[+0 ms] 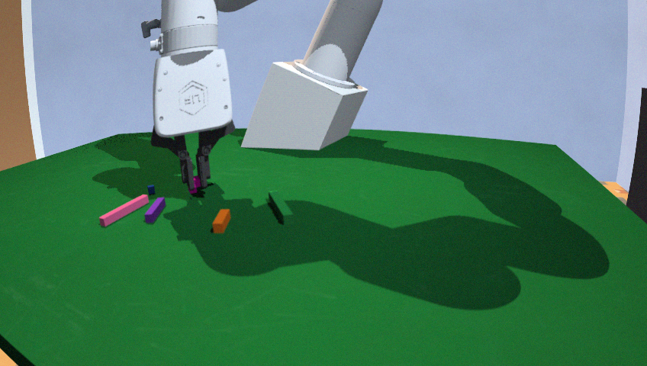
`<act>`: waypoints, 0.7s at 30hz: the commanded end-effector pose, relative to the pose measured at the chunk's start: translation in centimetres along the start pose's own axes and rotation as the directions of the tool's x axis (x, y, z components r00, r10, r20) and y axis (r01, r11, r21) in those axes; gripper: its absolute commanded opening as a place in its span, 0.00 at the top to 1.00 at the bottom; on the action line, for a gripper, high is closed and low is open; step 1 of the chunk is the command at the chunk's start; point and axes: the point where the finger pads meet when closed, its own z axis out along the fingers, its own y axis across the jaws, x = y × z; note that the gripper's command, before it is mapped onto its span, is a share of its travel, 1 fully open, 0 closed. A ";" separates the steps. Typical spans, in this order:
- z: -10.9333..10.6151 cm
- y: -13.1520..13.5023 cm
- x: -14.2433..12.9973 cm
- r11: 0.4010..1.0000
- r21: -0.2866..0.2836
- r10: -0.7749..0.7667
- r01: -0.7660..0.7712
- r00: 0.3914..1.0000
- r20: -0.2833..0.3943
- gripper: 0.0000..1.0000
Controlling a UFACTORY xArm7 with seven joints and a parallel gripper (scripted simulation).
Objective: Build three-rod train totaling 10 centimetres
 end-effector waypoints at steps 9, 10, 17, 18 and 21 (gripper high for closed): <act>-0.1 -0.2 0.0 1.000 0.003 0.001 -0.001 1.000 0.000 0.96; -0.1 -0.3 0.0 1.000 0.003 0.001 -0.001 1.000 0.000 0.96; -0.1 -0.4 0.0 1.000 0.003 0.001 -0.001 1.000 0.000 0.96; -0.1 -0.4 0.0 1.000 0.003 0.001 -0.001 1.000 0.000 0.96; -0.1 -0.5 0.0 1.000 0.003 0.001 -0.001 1.000 0.000 0.96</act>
